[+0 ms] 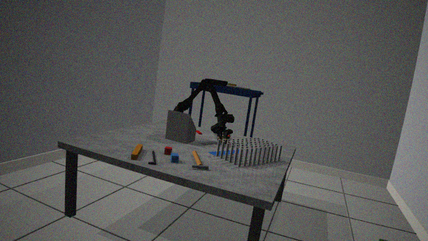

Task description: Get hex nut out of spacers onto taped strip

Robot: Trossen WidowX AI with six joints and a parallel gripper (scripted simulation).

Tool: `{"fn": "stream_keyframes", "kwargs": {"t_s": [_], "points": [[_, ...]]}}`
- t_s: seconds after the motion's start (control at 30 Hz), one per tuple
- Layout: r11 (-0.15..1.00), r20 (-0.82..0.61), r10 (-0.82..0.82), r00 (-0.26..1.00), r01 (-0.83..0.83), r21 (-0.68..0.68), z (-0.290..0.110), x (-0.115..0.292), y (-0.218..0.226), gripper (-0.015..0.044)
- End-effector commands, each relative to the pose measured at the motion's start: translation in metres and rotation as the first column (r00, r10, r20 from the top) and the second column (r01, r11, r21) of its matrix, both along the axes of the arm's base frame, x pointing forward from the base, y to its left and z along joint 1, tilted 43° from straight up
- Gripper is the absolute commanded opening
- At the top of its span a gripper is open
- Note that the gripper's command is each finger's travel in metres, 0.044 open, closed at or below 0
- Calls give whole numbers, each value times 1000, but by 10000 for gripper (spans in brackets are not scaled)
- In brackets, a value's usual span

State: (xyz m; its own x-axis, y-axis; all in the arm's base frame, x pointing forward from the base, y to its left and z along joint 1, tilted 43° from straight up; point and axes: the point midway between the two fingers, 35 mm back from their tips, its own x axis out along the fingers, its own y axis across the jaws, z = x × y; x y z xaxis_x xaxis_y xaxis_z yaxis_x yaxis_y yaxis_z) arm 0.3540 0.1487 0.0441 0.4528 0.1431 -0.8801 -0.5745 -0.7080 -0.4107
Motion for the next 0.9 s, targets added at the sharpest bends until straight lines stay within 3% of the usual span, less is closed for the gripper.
{"fn": "stream_keyframes", "kwargs": {"t_s": [0.0,0.87], "points": [[1000,3,3,1000,-3,-2,-1,5,-2,0],[1000,6,3,1000,-3,-3,-8,25,-13,0]]}}
